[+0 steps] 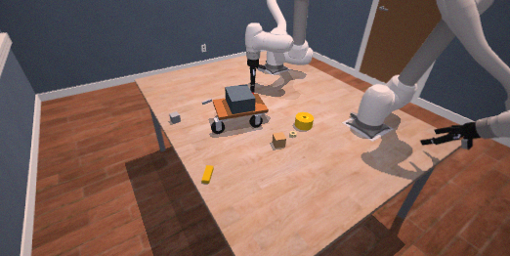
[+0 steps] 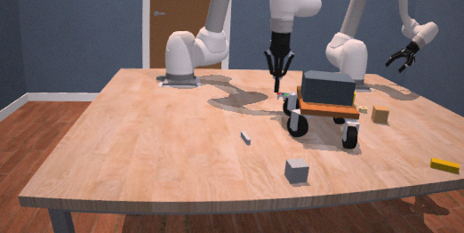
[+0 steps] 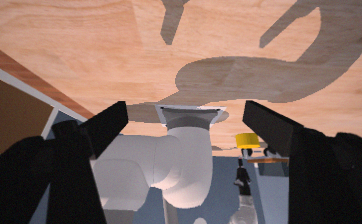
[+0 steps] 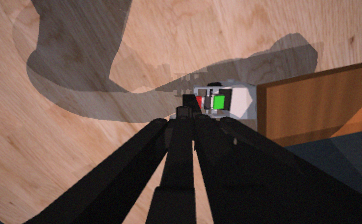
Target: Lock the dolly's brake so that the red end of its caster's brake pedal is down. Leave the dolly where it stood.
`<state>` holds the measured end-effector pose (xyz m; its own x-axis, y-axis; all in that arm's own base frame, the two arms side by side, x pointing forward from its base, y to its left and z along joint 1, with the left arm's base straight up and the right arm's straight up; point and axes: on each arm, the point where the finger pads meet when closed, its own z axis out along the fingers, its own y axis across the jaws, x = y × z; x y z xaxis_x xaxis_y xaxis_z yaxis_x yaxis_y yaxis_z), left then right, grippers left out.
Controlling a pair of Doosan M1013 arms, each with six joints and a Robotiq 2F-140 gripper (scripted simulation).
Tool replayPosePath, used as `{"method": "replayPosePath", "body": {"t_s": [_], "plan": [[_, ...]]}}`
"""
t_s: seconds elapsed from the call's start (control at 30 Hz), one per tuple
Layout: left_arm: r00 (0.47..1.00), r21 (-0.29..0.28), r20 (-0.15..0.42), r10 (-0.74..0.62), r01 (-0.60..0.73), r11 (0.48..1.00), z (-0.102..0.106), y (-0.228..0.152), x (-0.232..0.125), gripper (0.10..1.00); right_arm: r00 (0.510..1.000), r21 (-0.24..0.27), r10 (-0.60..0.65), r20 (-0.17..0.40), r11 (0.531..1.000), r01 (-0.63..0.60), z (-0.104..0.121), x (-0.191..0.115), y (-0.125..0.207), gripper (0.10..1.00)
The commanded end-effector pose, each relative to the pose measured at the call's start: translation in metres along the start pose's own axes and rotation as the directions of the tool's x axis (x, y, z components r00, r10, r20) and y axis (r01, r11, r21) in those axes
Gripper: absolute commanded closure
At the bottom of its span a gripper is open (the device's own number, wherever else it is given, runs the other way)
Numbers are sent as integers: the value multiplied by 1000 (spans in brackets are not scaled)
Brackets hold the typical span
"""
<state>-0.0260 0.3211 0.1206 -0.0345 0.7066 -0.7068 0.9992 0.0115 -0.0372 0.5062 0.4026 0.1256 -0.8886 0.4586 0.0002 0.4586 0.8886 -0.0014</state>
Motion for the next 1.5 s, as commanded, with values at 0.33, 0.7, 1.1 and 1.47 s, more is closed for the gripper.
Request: {"method": "replayPosePath", "body": {"t_s": [0.33, 0.7, 1.1, 1.47], "plan": [[1000, 0, -1, 0, 0, 1000, 0, 0, 0, 98, 1000, -1, 0, 0, 1000, 0, 0, 0, 0, 999], [1000, 0, -1, 0, 0, 1000, 0, 0, 0, 98, 1000, -1, 0, 0, 1000, 0, 6, 0, 0, 999], [1000, 0, -1, 0, 0, 1000, 0, 0, 0, 98, 1000, -1, 0, 0, 1000, 0, 7, 0, 0, 999], [1000, 0, -1, 0, 0, 1000, 0, 0, 0, 98, 1000, -1, 0, 0, 1000, 0, 10, 0, 0, 999]]}}
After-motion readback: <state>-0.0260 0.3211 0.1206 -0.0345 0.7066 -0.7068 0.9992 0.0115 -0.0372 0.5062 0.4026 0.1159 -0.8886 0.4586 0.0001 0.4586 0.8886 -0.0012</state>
